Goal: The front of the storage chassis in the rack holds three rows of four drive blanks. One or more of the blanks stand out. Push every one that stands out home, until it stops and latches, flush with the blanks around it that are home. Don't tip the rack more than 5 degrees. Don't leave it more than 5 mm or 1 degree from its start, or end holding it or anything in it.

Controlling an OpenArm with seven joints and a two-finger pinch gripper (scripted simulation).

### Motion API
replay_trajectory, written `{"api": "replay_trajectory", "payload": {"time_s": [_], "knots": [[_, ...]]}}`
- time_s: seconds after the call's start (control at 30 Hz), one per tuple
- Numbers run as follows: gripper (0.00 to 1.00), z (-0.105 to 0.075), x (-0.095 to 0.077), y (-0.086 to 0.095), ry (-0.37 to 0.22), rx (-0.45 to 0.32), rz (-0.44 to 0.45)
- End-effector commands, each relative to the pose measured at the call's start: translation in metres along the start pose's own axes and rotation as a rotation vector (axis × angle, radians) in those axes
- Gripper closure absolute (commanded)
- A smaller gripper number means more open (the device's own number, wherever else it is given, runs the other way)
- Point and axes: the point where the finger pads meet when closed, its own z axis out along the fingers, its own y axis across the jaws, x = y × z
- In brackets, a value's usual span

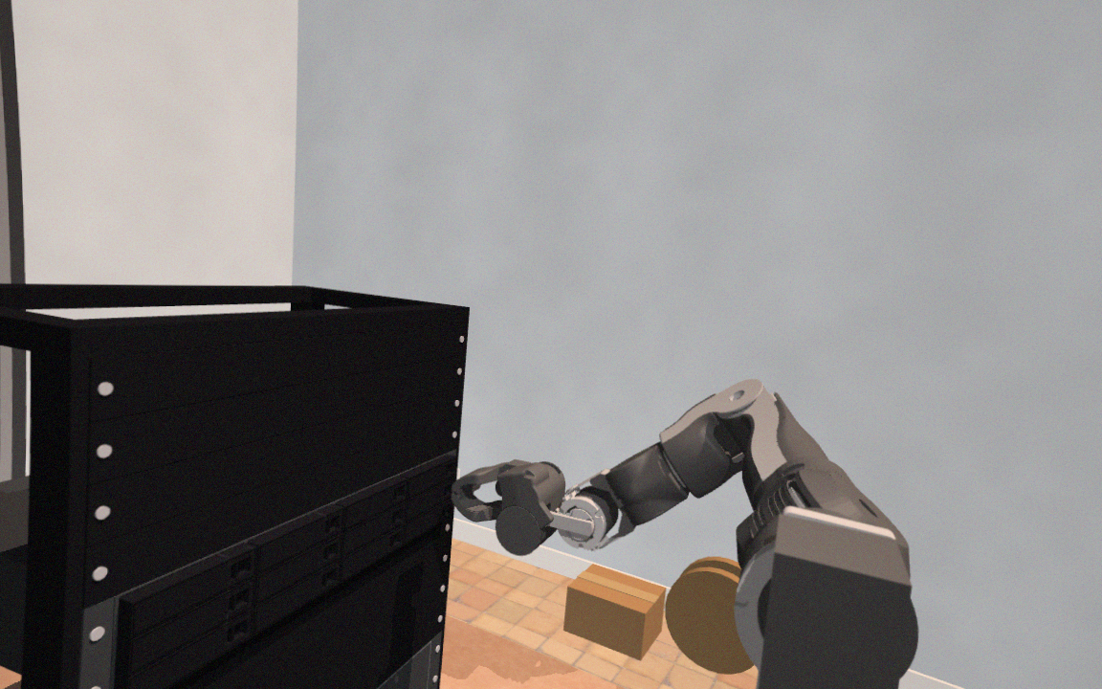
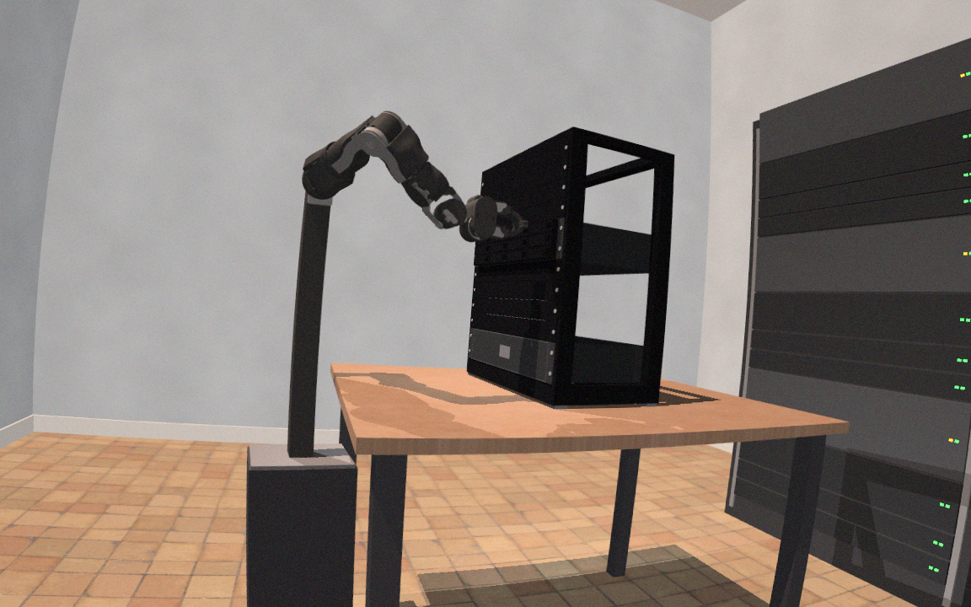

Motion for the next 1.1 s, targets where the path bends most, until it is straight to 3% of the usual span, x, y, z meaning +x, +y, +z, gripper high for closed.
{"api": "replay_trajectory", "payload": {"time_s": [0.0,0.63,1.07], "knots": [[1.00,0.001,0.000,0.005,0.003,-0.009,0.002],[1.00,0.002,0.000,0.006,0.003,-0.009,0.002],[1.00,0.012,-0.001,0.003,0.003,-0.009,0.002]]}}
